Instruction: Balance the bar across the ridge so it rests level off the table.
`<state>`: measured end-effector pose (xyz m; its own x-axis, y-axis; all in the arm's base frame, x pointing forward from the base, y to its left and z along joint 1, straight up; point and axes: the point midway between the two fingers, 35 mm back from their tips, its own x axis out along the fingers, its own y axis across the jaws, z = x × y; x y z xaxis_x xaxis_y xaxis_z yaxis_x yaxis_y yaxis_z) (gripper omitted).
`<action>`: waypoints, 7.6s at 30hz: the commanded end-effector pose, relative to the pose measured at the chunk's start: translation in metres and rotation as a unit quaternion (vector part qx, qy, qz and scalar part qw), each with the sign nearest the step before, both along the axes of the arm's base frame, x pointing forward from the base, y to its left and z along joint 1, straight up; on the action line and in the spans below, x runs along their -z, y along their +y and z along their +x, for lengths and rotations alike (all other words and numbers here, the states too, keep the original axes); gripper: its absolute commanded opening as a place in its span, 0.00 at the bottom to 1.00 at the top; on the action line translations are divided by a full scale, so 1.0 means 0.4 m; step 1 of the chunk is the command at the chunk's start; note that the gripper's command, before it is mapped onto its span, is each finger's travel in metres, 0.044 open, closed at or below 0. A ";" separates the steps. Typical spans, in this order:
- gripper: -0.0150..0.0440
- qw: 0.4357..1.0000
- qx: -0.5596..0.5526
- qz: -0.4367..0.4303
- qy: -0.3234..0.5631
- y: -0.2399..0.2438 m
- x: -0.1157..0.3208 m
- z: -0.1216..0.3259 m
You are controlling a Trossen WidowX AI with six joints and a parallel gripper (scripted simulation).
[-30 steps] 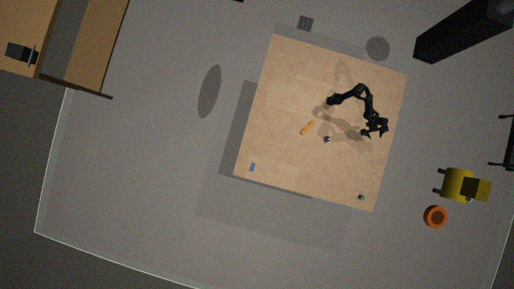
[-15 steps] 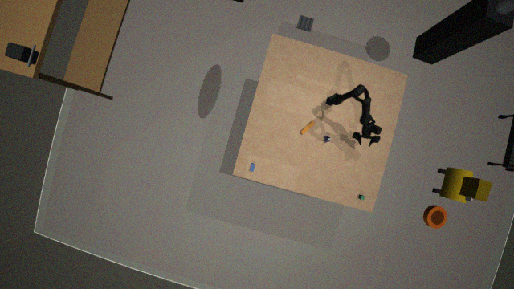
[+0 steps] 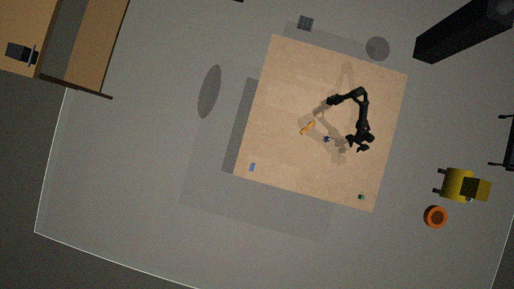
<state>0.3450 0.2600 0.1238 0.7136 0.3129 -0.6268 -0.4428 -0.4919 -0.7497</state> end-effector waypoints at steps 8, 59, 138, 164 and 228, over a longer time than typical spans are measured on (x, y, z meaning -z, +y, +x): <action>0.79 0.985 0.140 0.060 0.081 -0.136 0.019 0.075; 0.79 0.479 0.773 0.327 0.256 -0.844 0.038 0.047; 0.57 0.151 0.887 0.373 0.224 -1.029 0.183 -0.085; 0.25 0.150 0.887 0.374 0.225 -1.033 0.085 -0.076; 0.25 0.444 0.785 0.274 0.336 -0.716 -0.092 0.024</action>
<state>0.3511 -0.0365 0.1605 0.0319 -0.0060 -0.9995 -0.0784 0.9969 -0.0085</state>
